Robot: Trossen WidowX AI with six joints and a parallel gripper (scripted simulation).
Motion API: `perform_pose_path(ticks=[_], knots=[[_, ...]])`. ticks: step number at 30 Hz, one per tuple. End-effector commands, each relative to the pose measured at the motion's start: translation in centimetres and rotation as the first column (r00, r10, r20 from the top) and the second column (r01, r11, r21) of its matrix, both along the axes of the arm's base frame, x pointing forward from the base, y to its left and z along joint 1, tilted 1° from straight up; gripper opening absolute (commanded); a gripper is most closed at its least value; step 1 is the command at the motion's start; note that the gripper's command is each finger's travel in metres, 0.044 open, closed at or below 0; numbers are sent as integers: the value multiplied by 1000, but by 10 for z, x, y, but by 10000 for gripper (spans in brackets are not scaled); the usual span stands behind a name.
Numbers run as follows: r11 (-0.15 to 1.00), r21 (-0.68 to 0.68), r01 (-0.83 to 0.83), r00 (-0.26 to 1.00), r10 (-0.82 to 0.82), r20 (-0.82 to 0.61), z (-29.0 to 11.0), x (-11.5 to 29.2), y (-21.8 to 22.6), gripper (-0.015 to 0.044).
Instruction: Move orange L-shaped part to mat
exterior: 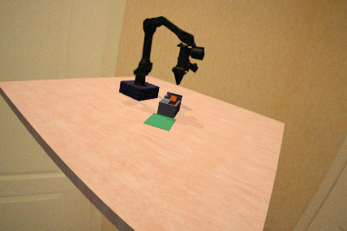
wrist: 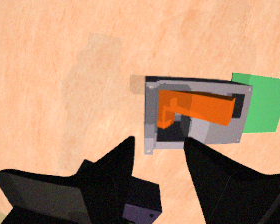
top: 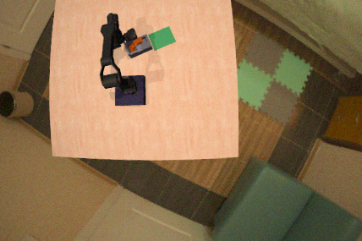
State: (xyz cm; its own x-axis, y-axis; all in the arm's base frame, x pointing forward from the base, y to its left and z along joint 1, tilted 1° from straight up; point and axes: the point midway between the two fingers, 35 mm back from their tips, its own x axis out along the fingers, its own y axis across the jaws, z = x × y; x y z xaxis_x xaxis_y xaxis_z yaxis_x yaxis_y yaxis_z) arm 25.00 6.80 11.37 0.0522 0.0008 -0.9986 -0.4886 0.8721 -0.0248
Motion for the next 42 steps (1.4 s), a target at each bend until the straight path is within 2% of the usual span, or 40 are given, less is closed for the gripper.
perform_pose_path(ticks=[1,16,18,20,21,24,28,31,33,42], knots=[[1000,0,0,1000,0,1,0,1,0,180],[1000,0,0,1000,0,1,0,1,0,180],[998,3,55,998,-55,1,0,2,-2,233],[983,8,181,983,-181,-1,0,6,-6,280],[964,12,265,964,-265,-2,1,9,-9,280],[828,24,561,828,-561,-10,1,18,-21,280],[493,35,869,494,-869,-25,2,31,-39,280],[170,39,985,172,-984,-37,2,39,-53,280],[22,39,999,23,-999,-42,2,43,-60,280],[3,39,999,5,-999,-43,-8,44,-61,280]])
